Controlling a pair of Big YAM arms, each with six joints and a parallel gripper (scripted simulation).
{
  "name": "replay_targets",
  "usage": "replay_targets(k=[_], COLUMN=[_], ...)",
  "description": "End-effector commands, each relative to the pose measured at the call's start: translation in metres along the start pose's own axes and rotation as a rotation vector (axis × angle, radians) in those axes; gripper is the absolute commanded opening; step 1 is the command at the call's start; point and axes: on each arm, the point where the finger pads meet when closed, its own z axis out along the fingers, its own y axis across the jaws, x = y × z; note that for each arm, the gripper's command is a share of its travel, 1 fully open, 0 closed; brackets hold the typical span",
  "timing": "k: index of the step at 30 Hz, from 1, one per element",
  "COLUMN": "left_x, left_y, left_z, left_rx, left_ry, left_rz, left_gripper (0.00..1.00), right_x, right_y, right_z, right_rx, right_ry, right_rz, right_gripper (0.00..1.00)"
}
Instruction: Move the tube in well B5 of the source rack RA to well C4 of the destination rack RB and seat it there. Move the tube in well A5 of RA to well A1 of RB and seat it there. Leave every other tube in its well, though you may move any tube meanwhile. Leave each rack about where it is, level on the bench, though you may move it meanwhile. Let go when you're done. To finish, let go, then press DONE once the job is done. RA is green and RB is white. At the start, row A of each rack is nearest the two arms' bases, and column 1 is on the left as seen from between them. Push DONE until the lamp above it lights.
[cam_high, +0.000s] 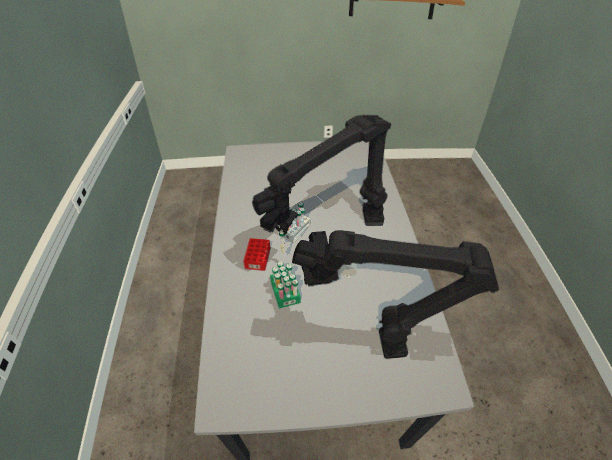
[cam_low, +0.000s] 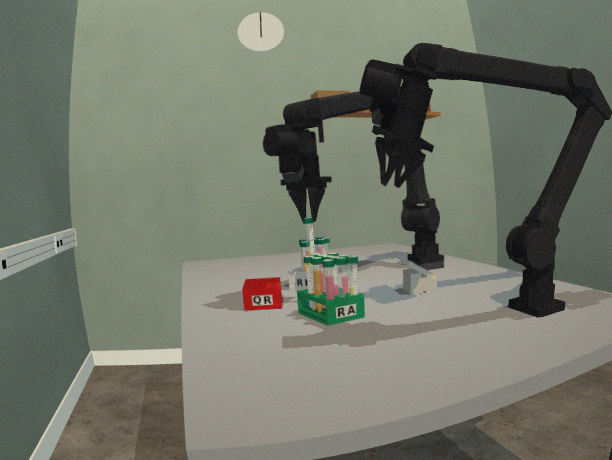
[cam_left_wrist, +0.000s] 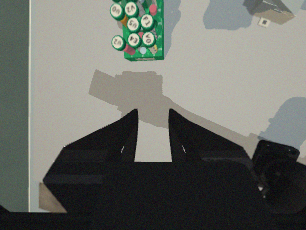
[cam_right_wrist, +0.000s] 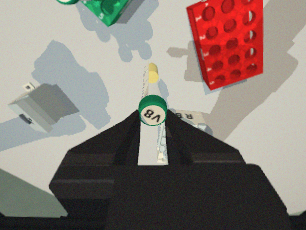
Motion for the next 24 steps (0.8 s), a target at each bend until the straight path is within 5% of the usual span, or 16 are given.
replay_targets(k=[1, 6, 24], left_x=[-0.009, -0.009, -0.009], left_y=[0.009, 0.009, 0.009], left_z=[-0.012, -0.012, -0.012], left_rx=[-0.032, -0.032, -0.032], left_ry=[-0.015, -0.015, -0.015], left_rz=[0.012, 0.012, 0.012], left_gripper=[0.3, 0.3, 0.3], right_x=[-0.013, -0.008, -0.013], right_y=[-0.03, -0.039, -0.03], right_z=[-0.018, -0.018, -0.018], right_rx=[0.03, 0.029, 0.016], right_ry=[-0.055, -0.051, -0.058], right_rz=[-0.008, -0.008, 0.526], right_gripper=[0.0, 0.0, 0.0])
